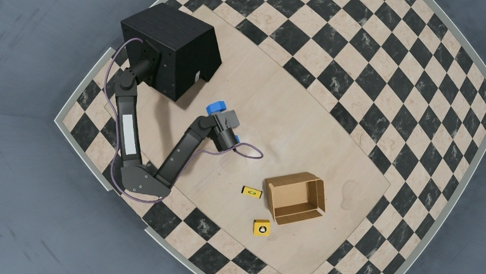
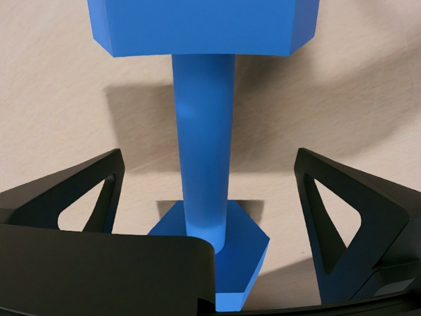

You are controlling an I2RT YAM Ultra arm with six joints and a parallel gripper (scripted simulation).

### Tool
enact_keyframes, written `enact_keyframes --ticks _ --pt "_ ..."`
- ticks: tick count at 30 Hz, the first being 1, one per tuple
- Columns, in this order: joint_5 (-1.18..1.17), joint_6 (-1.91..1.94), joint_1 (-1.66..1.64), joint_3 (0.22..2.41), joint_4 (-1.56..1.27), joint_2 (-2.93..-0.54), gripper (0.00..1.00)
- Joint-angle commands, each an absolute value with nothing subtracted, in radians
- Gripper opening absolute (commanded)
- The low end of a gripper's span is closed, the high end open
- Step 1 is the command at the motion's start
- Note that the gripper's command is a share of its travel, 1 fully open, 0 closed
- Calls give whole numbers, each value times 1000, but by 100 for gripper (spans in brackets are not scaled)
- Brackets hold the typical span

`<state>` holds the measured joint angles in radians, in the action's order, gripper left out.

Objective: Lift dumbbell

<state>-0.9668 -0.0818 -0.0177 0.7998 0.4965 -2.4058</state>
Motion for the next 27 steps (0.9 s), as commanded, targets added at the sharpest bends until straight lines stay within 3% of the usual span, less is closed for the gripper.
enact_keyframes --ticks 1,2,27 --pt "-956 -75 -23 823 515 -2423 100" --pt "-956 -75 -23 823 515 -2423 0" --pt "-970 -76 -23 824 514 -2423 0"
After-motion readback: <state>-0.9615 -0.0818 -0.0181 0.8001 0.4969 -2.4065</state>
